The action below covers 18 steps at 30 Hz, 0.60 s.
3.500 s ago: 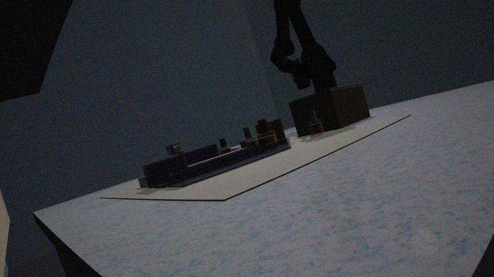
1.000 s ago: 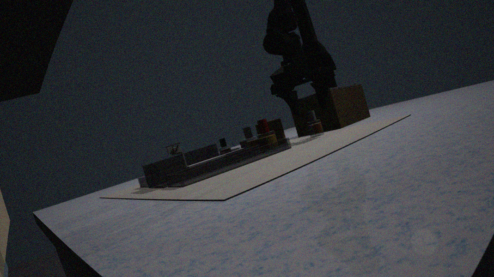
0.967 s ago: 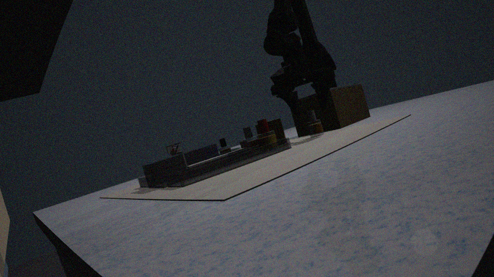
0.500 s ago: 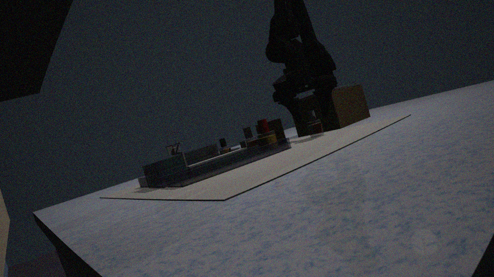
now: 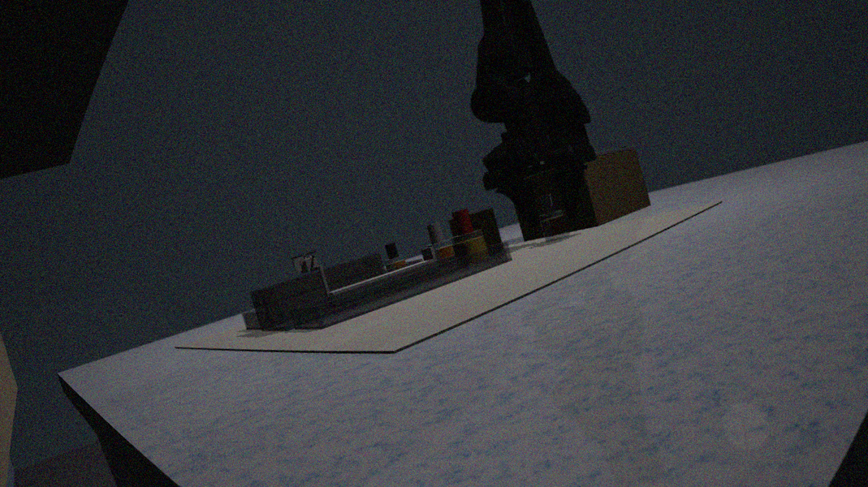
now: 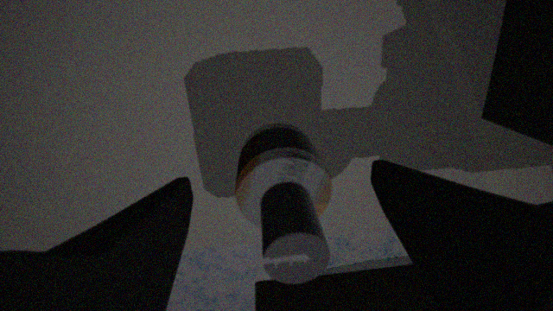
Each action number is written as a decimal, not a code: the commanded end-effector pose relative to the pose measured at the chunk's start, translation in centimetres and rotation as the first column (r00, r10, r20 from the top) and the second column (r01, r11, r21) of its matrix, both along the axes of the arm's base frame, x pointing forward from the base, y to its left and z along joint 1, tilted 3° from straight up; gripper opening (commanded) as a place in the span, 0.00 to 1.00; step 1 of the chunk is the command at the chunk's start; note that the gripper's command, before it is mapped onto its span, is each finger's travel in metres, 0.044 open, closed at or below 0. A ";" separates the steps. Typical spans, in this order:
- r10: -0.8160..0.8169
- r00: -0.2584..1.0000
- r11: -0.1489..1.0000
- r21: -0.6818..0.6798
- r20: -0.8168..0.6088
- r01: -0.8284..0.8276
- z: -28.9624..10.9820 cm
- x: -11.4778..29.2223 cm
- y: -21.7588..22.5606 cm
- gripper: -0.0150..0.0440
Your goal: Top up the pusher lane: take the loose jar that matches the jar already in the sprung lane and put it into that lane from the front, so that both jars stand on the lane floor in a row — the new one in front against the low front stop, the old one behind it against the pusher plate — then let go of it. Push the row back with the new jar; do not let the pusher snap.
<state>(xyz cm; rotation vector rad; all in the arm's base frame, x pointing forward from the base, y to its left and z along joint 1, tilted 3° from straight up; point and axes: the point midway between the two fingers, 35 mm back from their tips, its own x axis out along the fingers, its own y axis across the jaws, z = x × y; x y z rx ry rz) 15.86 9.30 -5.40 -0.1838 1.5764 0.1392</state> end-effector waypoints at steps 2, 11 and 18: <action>-0.003 1.000 1.000 0.000 -0.009 0.003 -0.2 -0.2 0.0 0.69; -0.003 1.000 1.000 0.000 -0.009 0.003 -0.2 -0.2 0.0 0.49; -0.003 1.000 1.000 0.000 -0.009 0.003 1.5 0.2 0.3 0.25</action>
